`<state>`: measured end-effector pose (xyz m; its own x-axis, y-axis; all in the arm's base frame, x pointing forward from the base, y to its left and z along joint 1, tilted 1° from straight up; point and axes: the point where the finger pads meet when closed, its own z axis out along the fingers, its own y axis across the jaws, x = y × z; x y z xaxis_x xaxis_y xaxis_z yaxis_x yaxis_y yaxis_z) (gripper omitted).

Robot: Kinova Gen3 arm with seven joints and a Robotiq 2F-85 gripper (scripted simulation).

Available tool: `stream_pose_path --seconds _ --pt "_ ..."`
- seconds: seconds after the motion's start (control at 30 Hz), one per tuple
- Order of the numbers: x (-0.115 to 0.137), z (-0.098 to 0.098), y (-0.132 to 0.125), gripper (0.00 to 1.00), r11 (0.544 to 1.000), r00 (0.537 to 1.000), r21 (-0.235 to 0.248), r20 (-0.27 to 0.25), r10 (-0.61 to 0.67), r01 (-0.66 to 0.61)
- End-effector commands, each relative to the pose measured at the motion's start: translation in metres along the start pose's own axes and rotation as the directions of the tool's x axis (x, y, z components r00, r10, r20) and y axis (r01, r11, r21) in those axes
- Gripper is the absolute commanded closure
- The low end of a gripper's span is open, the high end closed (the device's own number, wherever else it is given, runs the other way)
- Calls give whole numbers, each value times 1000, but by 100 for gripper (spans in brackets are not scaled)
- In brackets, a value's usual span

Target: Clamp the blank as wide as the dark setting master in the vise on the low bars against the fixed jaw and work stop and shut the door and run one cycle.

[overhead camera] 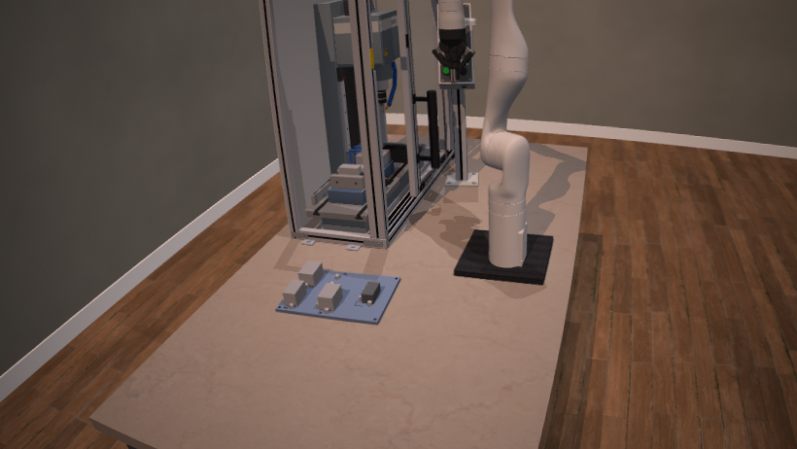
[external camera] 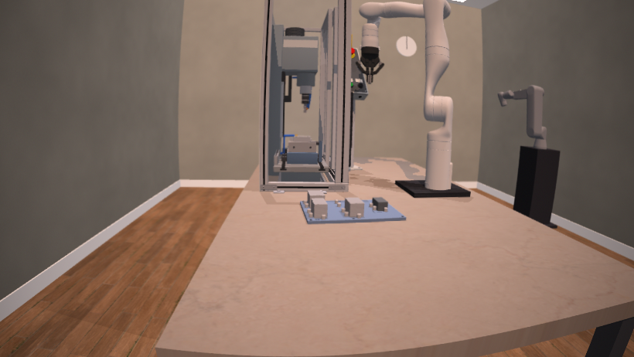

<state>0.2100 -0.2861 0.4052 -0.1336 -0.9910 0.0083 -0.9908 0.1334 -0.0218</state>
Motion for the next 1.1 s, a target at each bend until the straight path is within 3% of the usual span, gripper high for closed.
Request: stream_pose_path --seconds 0.0,0.3,0.47,0.87,1.07 --pt "0 0 0 90 998 998 -6 1 65 -65" --pt "0 0 0 90 998 998 -6 1 65 -65" --pt "0 0 0 90 957 957 -7 0 290 -290" --pt "0 0 0 90 957 957 -7 0 290 -290" --pt "0 0 0 90 880 880 -7 -1 475 -475"
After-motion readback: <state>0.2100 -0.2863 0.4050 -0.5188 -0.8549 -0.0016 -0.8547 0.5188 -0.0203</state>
